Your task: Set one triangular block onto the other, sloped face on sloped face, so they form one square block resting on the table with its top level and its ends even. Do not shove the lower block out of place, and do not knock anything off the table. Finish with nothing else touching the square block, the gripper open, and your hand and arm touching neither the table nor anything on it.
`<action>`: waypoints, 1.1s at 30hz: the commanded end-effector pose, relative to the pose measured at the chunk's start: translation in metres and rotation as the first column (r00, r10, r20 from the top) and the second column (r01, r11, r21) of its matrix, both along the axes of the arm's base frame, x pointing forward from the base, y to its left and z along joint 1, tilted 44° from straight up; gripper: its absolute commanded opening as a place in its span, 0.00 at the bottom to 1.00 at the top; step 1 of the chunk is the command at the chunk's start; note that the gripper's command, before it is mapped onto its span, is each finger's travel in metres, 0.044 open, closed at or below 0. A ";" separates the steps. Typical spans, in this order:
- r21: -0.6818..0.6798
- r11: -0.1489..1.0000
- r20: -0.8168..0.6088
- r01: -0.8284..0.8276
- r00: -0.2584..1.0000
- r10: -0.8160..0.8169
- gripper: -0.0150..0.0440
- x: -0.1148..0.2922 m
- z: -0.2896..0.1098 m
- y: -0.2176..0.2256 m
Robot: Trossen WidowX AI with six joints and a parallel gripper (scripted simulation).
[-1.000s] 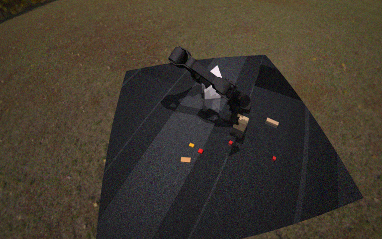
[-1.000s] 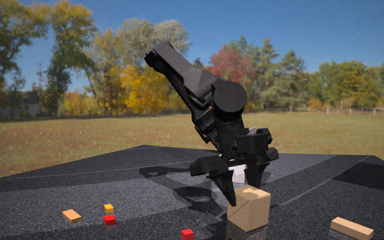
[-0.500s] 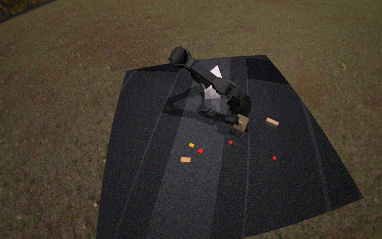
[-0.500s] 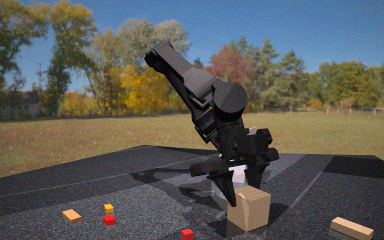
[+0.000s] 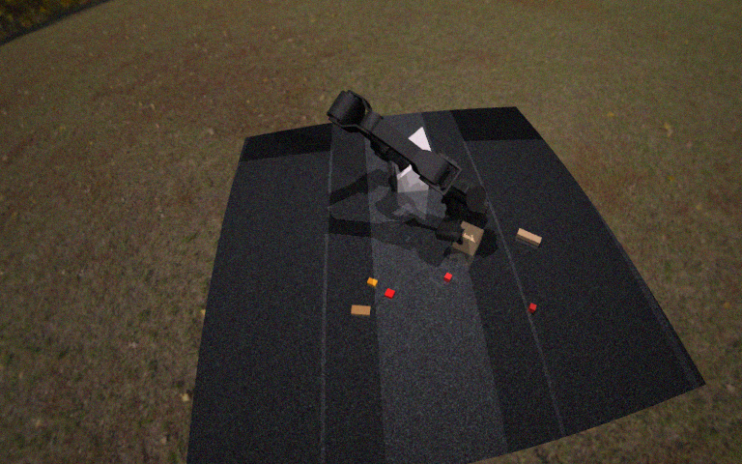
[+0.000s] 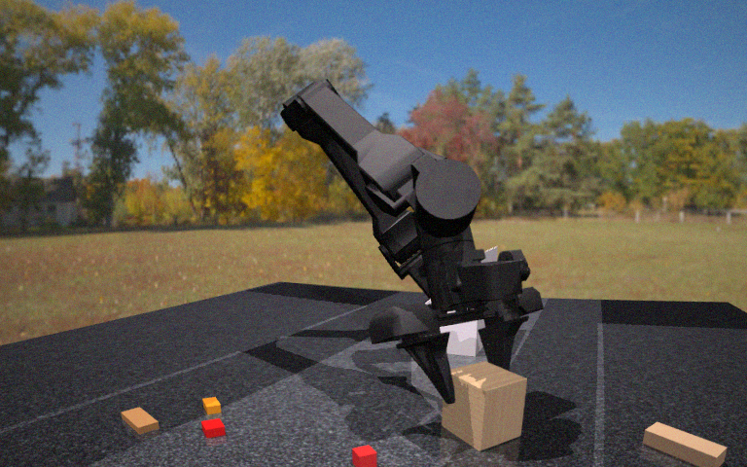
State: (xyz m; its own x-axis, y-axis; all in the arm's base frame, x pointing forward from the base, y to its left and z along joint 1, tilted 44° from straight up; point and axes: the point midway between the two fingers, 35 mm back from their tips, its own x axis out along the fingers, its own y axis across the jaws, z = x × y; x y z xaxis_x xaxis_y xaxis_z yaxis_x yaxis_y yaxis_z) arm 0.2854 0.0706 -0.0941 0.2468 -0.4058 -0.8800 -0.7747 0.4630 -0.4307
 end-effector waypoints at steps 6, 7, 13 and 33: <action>0.000 1.000 0.000 0.000 1.000 0.000 1.00 0.000 0.000 0.000; 0.000 1.000 0.000 0.000 1.000 0.000 1.00 0.000 0.000 0.000; 0.002 1.000 -0.001 0.000 1.000 0.000 1.00 -0.002 0.019 0.011; 0.006 1.000 0.006 -0.012 1.000 0.012 1.00 -0.023 0.092 0.046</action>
